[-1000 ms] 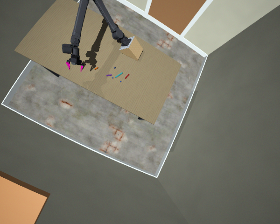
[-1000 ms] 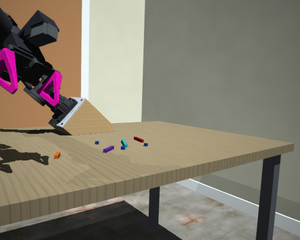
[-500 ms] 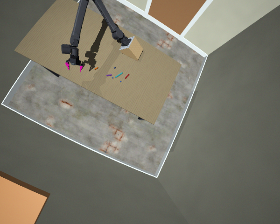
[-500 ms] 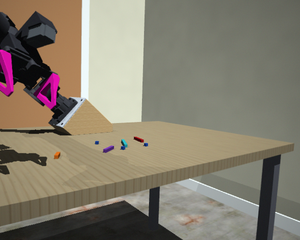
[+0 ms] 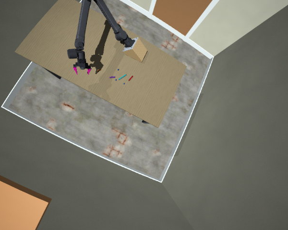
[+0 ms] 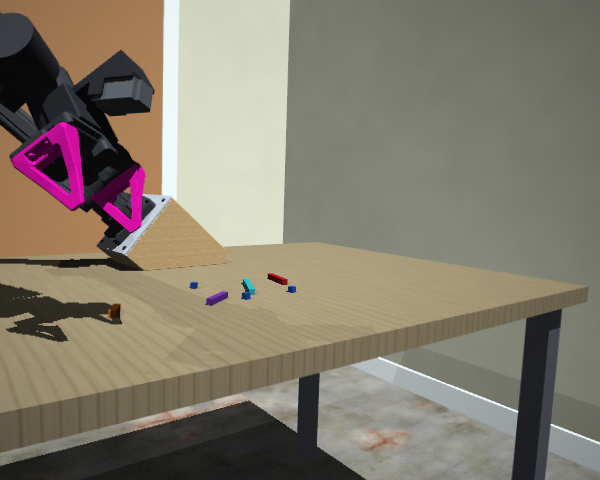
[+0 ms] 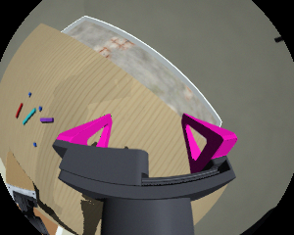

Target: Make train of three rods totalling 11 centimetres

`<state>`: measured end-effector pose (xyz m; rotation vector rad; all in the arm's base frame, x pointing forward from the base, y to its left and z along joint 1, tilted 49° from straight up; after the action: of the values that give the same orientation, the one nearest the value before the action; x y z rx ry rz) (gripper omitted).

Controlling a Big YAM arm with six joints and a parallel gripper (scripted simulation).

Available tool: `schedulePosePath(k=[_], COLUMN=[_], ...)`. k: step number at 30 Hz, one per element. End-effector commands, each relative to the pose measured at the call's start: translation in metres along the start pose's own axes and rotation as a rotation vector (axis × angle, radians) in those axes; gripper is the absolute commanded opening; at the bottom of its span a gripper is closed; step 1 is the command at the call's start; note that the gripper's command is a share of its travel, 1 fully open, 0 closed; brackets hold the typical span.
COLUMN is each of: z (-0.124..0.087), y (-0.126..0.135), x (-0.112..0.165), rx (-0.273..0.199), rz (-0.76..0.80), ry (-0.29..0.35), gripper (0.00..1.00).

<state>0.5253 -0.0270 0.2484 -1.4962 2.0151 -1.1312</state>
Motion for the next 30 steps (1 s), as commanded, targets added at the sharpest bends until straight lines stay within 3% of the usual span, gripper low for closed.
schedulePosePath(k=[1, 6, 7, 11, 12, 13, 16, 24, 25, 29, 30], z=[-0.012, -0.011, 0.002, 0.002, -0.001, 0.005, -0.003, -0.005, 0.002, 0.002, 0.000], y=[-0.025, -0.024, 0.048, 0.048, 0.024, 0.023, 0.014, 0.026, 0.094, 0.094, 0.071], x=[-0.005, -0.005, -0.027, -0.027, -0.028, -0.012, -0.010, -0.019, -0.035, -0.035, -0.040], rx=[0.051, 0.048, -0.119, -0.119, -0.081, -0.089, -0.063, -0.076, -0.233, -0.233, -0.196], rz=[0.002, 0.004, -0.215, -0.215, -0.193, -0.172, -0.159, -0.177, -0.411, -0.411, -0.390], ry=[-0.016, -0.016, 0.016, 0.016, 0.014, 0.038, 0.034, 0.020, 0.047, 0.047, 0.042], gripper=[1.00, 1.00, 1.00, 1.00, 1.00, 1.00, 1.00, 1.00, 1.00, 1.00, 1.00])
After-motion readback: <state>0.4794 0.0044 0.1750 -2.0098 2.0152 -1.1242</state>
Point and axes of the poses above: the point where the finger pads meet when closed, its own z axis out along the fingers, its own y axis across the jaws, x = y × z, the point moved 4 cm from there along -z, back along the fingers, and after that the axes turned 8 degrees about -z, right-handed, at the moved point
